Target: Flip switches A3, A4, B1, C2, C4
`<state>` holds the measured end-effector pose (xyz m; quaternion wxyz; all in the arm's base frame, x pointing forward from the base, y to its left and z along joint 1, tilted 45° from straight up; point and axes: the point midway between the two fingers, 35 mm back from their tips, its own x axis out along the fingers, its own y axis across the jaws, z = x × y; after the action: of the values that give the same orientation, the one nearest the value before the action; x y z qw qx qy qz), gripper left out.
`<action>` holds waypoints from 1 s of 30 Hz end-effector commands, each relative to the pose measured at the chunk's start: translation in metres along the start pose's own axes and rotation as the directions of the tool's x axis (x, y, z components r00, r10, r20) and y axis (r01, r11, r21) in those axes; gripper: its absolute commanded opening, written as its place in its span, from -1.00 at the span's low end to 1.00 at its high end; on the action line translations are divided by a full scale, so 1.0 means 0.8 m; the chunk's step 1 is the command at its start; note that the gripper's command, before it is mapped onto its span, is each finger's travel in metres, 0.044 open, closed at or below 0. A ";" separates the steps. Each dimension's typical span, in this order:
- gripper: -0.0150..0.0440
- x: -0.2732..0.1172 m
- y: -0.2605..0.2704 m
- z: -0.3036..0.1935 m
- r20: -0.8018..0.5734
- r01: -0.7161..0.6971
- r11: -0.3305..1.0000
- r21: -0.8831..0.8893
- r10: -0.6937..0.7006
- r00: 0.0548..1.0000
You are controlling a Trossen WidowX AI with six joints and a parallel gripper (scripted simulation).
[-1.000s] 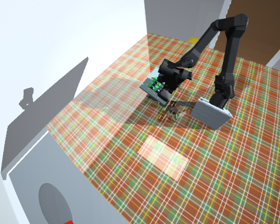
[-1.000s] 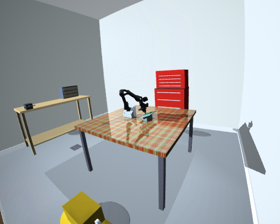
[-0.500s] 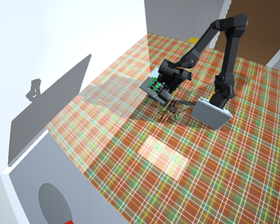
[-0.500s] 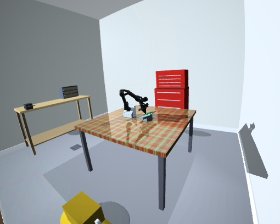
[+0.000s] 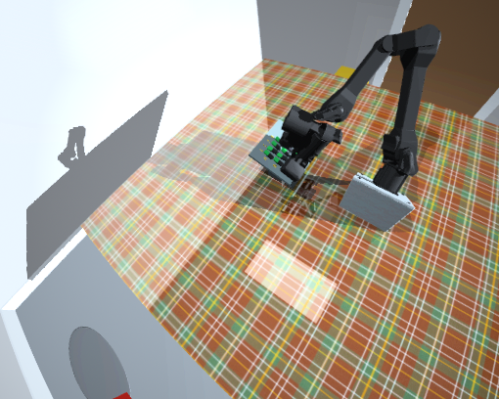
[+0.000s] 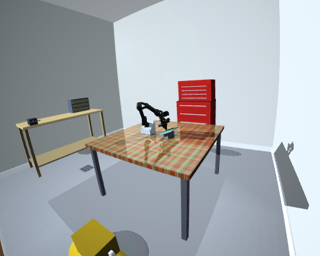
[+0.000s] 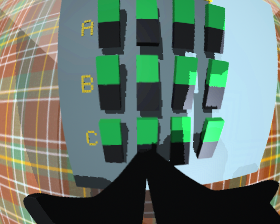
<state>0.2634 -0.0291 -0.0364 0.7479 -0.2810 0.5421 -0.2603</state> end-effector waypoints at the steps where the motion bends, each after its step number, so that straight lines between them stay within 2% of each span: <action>1: -0.49 0.001 -0.001 -0.001 0.000 0.005 1.000 -0.007 -0.005 1.000; 5: -0.49 -0.009 0.002 0.001 -0.004 -0.003 1.000 -0.001 0.003 1.000; 9: -0.49 -0.069 0.002 0.003 -0.025 -0.002 1.000 -0.007 0.002 1.000; 11: -0.49 -0.080 0.001 0.002 -0.028 0.002 1.000 -0.007 -0.002 1.000; 16: -0.49 -0.080 -0.002 0.003 -0.028 0.002 1.000 -0.008 -0.002 1.000; 21: -0.49 -0.080 -0.057 0.025 -0.028 0.004 1.000 -0.008 -0.004 1.000; 25: -0.49 -0.079 -0.059 0.026 -0.027 0.004 1.000 -0.008 -0.004 1.000; 30: -0.49 -0.038 -0.060 0.026 -0.051 0.005 1.000 -0.008 -0.006 0.999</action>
<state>0.2711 -0.0245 0.0351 0.7424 -0.2745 0.5504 -0.2654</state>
